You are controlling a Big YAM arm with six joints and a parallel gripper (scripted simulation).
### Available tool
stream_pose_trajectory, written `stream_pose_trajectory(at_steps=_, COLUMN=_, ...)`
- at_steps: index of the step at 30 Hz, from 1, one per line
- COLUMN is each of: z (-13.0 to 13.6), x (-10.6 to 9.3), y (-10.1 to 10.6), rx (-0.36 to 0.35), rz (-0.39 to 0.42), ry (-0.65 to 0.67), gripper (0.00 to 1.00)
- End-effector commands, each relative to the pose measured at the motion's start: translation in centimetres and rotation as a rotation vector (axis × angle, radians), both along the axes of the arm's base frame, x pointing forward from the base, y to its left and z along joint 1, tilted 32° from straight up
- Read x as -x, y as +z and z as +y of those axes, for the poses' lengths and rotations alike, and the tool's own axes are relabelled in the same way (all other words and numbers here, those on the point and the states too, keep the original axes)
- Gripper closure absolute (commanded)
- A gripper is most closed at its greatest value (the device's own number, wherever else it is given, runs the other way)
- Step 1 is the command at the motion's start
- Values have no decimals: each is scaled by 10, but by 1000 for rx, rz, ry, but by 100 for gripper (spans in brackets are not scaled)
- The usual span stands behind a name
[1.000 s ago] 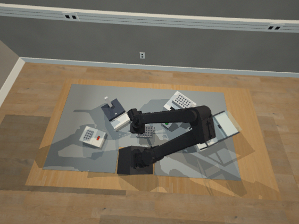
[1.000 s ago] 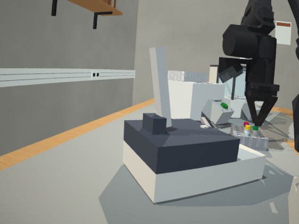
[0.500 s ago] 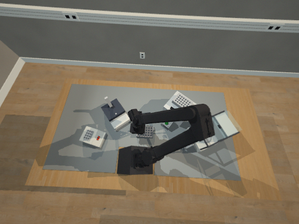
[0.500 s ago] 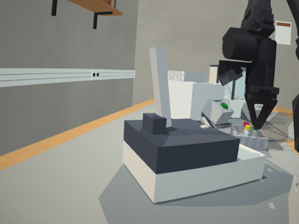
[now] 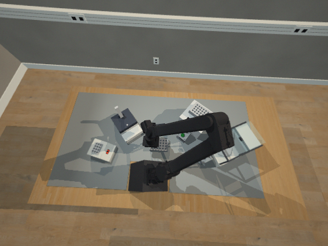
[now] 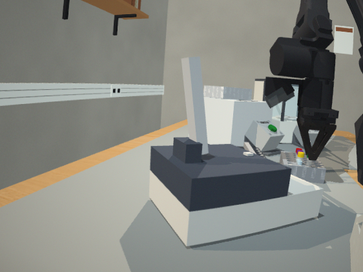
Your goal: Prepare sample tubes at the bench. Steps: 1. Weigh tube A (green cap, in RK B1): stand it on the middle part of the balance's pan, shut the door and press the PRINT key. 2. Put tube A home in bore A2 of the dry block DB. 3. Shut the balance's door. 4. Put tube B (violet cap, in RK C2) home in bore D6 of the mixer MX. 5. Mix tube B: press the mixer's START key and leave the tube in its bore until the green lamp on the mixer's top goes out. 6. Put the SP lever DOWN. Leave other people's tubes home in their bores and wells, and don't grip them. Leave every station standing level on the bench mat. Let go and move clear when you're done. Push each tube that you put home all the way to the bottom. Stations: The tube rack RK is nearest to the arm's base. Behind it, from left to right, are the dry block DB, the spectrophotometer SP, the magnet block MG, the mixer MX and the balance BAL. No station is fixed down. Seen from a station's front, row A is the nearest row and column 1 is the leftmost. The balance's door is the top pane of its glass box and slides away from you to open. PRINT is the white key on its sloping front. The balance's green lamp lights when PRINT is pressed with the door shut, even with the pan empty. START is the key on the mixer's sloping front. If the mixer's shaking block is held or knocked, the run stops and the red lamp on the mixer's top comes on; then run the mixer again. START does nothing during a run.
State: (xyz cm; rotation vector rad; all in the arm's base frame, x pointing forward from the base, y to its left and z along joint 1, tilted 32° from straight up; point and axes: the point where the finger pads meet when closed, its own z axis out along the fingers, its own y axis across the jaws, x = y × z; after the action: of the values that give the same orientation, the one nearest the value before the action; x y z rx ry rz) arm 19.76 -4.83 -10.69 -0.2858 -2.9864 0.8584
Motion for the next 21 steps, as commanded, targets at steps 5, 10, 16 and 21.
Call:
stream_pose_trajectory(at_steps=5, z=-5, x=1, y=-5, rx=0, rz=0, ry=-3, gripper=64)
stream_pose_trajectory(at_steps=10, z=-1, x=-7, y=-4, rx=-3, rz=-18, ry=1, gripper=64)
stream_pose_trajectory(at_steps=16, z=-1, x=-7, y=-4, rx=-3, rz=-18, ry=1, gripper=64)
stream_pose_trajectory(at_steps=21, z=-1, x=-7, y=-4, rx=-3, rz=-18, ry=1, gripper=64)
